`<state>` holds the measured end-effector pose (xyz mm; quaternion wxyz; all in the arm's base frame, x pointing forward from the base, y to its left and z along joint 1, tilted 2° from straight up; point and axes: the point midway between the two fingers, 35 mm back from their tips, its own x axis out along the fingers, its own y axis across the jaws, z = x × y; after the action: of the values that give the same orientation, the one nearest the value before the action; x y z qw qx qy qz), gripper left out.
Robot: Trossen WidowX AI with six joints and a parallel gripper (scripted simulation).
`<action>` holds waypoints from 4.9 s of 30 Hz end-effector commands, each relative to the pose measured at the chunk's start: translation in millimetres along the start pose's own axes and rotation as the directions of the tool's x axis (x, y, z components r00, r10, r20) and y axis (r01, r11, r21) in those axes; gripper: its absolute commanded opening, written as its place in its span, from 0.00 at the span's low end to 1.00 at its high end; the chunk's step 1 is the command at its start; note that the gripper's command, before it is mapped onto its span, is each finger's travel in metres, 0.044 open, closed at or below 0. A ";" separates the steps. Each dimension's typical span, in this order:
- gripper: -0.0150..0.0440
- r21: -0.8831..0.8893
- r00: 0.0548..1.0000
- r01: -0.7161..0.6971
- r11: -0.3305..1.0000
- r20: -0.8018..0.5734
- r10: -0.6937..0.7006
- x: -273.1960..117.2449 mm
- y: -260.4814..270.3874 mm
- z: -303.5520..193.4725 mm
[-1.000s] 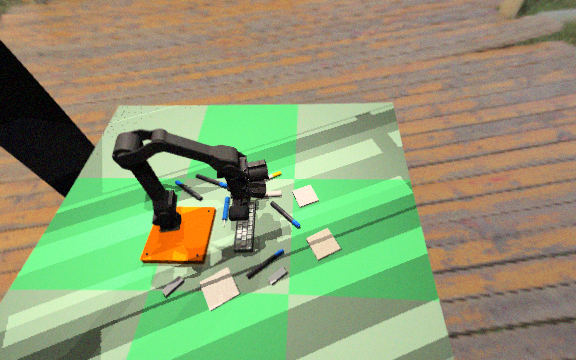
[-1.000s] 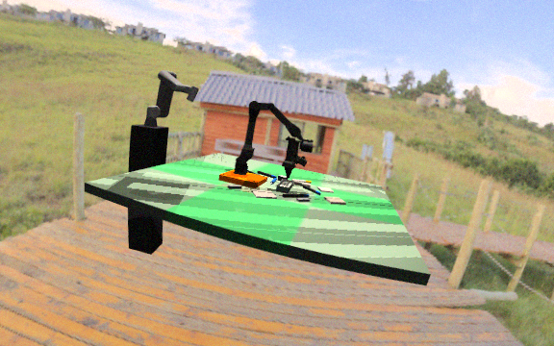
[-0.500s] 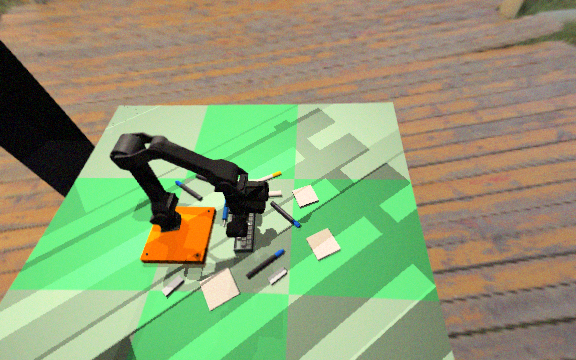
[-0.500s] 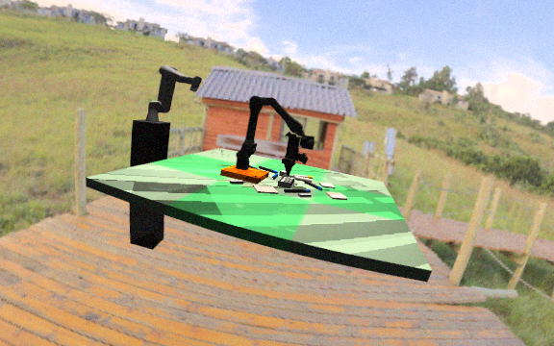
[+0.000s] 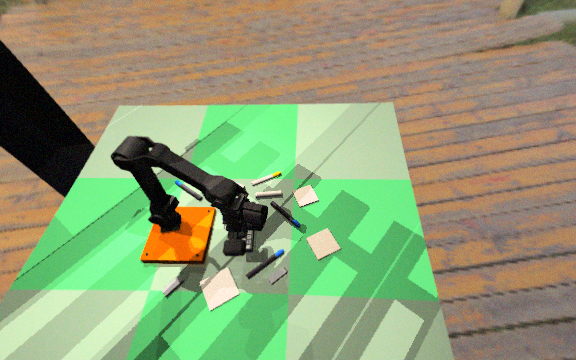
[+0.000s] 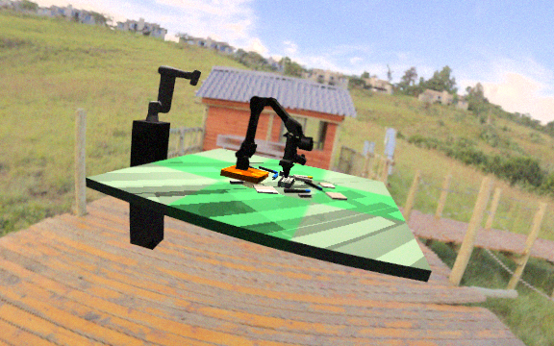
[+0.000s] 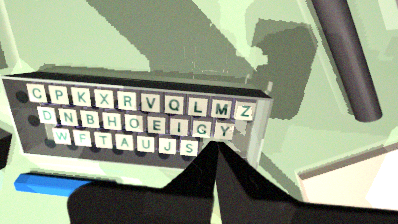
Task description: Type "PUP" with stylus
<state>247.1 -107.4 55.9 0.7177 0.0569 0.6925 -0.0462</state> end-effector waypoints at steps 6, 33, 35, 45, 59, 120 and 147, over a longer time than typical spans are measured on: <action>0.25 -0.013 1.000 -0.002 1.000 -0.002 0.002 -0.2 3.8 -5.7; 0.25 -0.012 1.000 -0.009 1.000 -0.003 0.009 -0.1 92.0 -28.4; 0.25 -0.012 1.000 -0.009 1.000 -0.003 0.009 -0.1 92.0 -28.4; 0.25 -0.012 1.000 -0.009 1.000 -0.003 0.009 -60.3 91.5 -28.1; 0.51 0.441 0.986 -0.145 0.886 -0.010 0.166 -42.0 108.9 -42.5; 0.51 1.000 0.862 0.007 0.012 -0.012 0.507 12.5 150.6 -79.0; 0.51 1.000 0.862 0.007 0.012 -0.012 0.507 39.4 150.8 -79.5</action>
<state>192.2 52.9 19.2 0.3358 0.6597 0.5683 -0.3592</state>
